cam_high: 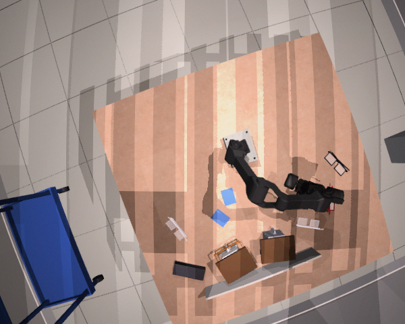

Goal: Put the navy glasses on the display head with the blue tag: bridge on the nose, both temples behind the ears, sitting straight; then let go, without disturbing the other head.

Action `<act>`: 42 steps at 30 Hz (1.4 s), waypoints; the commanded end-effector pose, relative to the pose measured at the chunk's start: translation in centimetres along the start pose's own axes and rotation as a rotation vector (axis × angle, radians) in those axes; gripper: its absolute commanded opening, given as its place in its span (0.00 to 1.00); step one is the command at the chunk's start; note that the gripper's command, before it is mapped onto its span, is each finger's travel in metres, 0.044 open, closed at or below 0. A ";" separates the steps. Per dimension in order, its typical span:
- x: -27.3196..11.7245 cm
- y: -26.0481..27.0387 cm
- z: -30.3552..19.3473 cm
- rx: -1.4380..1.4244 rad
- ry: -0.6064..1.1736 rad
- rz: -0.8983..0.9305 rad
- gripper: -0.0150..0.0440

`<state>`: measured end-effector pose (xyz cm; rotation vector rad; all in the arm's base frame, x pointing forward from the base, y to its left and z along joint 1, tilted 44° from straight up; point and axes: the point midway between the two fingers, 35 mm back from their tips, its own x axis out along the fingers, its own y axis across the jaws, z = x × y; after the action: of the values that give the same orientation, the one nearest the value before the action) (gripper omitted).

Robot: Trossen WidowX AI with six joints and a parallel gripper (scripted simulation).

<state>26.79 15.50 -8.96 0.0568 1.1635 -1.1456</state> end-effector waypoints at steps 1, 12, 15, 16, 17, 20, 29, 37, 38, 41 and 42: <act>0.1 1.0 -2.0 -0.001 0.003 -0.003 0.25; 0.8 3.2 -7.3 0.002 0.001 -0.007 0.25; 0.9 3.3 -7.3 0.002 0.001 -0.007 0.25; 1.1 3.3 -7.3 0.002 0.001 -0.007 0.25; 1.4 3.3 -7.3 0.002 0.001 -0.007 0.25; 2.6 3.4 -7.2 0.002 0.001 -0.007 0.25; 6.8 3.2 -7.2 0.003 -0.001 -0.008 0.25; 6.8 2.8 -7.5 0.002 0.000 -0.008 0.25; 6.8 2.7 -7.6 0.002 0.000 -0.008 0.25; 6.8 2.5 -7.8 0.002 0.000 -0.008 0.25; 6.8 2.5 -7.8 0.002 0.000 -0.008 0.25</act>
<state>22.89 16.24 -18.97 0.0422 1.1660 -1.1590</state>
